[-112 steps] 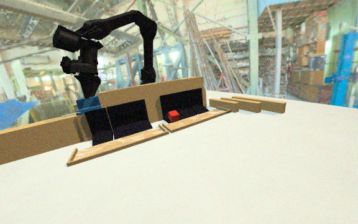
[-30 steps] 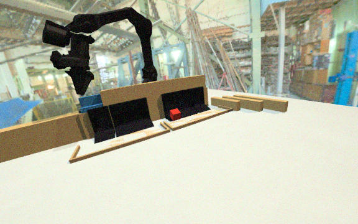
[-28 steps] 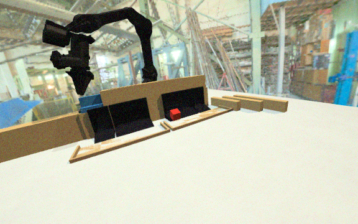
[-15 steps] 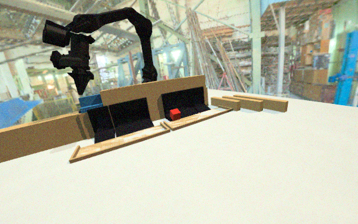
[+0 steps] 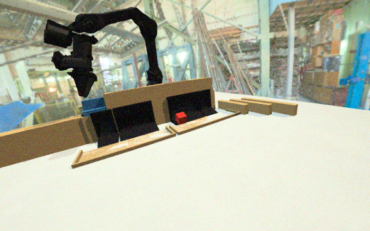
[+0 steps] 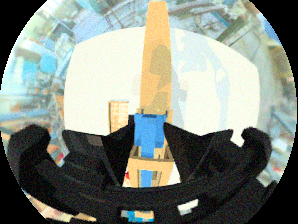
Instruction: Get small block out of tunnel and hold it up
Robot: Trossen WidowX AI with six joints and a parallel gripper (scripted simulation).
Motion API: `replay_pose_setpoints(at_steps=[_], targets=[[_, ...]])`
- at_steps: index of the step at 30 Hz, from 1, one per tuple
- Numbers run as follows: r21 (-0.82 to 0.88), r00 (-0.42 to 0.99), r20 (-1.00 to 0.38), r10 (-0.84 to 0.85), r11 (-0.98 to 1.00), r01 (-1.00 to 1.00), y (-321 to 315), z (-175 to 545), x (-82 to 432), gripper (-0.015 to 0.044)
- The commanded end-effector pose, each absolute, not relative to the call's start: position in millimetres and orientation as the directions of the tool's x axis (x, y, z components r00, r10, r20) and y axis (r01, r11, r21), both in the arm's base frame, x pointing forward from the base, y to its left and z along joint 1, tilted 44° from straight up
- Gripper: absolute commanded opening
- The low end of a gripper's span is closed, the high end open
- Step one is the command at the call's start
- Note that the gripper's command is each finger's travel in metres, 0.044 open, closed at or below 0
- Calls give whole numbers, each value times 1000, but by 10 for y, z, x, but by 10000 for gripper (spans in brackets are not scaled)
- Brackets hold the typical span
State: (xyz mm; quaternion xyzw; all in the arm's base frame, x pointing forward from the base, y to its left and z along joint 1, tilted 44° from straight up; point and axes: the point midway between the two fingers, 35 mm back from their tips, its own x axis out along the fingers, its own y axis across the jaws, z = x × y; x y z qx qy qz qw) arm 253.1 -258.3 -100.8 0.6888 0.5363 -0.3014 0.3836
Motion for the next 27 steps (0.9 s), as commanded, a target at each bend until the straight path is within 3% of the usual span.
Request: replay_pose_setpoints(at_steps=[1, 6, 10, 16, 22, 27], targets=[[207, 243, -828, 505, -128, 970, -2662, -933, 2528, 315], [207, 245, -828, 504, -130, 970, -2811, -762, 2508, 440], [238, 246, -824, 510, -81, 968, -2709, -729, 2594, 440], [452, 205, -796, 569, 335, 827, -2094, -66, 3081, 440], [605, 150, -766, 625, 623, 495, -1374, 558, 3348, 440], [672, 95, -740, 666, 726, 144, -753, 1037, 3395, 440]])
